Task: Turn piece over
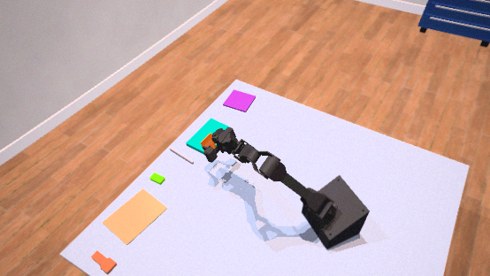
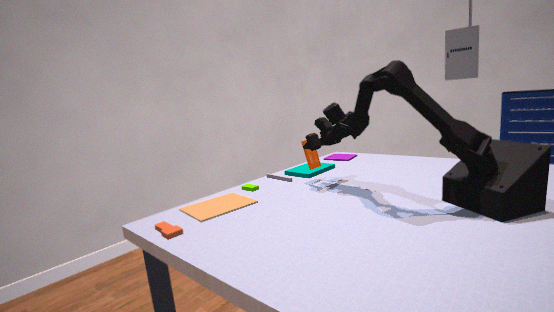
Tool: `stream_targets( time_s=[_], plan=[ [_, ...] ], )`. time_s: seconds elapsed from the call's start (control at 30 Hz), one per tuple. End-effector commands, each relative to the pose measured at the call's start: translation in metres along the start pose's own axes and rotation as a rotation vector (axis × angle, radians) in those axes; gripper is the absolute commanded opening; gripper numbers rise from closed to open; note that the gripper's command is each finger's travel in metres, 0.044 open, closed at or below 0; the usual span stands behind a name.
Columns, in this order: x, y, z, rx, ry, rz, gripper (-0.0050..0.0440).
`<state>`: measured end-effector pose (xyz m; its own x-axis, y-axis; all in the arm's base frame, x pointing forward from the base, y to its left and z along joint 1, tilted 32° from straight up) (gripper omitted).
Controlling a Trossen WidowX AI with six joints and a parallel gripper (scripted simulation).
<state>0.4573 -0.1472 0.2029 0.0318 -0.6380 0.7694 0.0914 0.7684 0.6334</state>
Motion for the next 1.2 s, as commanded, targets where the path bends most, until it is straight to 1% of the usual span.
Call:
stream_targets(
  time_s=[0.0, 0.07, 0.33, 0.63, 1.17],
  plan=[
    [-0.005, -0.004, -0.003, -0.005, -0.015, -0.012, 0.0],
    [-0.004, -0.001, -0.002, -0.001, -0.001, -0.001, 0.0],
    [-0.036, -0.011, -0.016, -0.005, -0.012, -0.011, 0.0],
    [-0.035, -0.008, -0.016, 0.0, -0.006, -0.005, 0.0],
    [-0.039, -0.012, -0.018, -0.006, -0.013, -0.012, 0.0]
  ],
)
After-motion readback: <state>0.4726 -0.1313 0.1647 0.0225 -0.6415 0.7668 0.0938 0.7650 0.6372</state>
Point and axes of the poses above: the point midway between the two fingers, 35 mm back from their tips, its own z axis back along the fingers, its own y axis across the jaws, x = y × z, the point moved 7 cm from there along z, back along the fingers, and after that the axes turned 13 degrees about -z, right-handed, at the moved point
